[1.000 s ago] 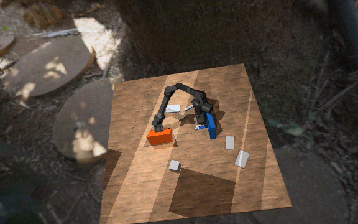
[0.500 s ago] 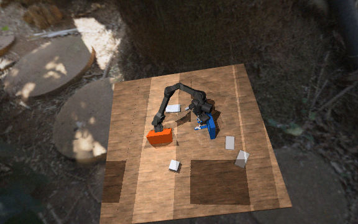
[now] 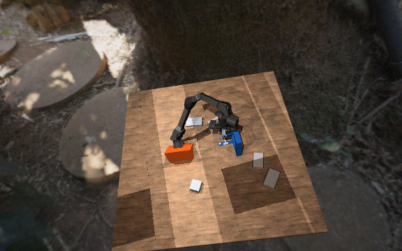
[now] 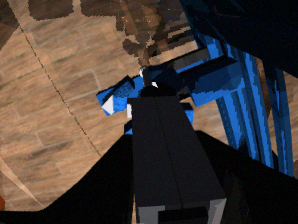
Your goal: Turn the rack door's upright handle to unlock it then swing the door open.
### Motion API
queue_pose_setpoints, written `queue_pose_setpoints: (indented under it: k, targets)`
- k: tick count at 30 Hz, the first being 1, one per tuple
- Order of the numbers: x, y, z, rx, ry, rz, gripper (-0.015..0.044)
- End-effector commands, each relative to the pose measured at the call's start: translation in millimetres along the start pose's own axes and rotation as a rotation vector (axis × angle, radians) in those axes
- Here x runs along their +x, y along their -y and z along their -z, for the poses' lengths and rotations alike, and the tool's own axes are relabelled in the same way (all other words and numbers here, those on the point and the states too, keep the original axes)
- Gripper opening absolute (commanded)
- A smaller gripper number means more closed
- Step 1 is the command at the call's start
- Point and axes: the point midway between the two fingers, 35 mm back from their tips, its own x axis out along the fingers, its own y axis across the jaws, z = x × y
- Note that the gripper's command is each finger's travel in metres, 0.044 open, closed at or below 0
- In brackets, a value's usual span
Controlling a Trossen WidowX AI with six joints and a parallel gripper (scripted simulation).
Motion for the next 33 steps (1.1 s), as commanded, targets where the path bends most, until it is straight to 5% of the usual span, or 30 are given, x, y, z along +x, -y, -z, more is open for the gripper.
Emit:
queue_pose_setpoints:
  k: [1, 12, 23, 33]
  targets:
    - [0.4, 0.0, 0.2, -0.214, -0.001, -0.001, 0.0021]
    - [0.4, 0.0, 0.3, -0.722, 0.0, -0.001, 0.0021]
    - [0.4, 0.0, 0.3, -0.73, 0.0, -0.001, 0.0021]
    - [0.4, 0.0, 0.3, -0.73, 0.0, -0.001, 0.0284]
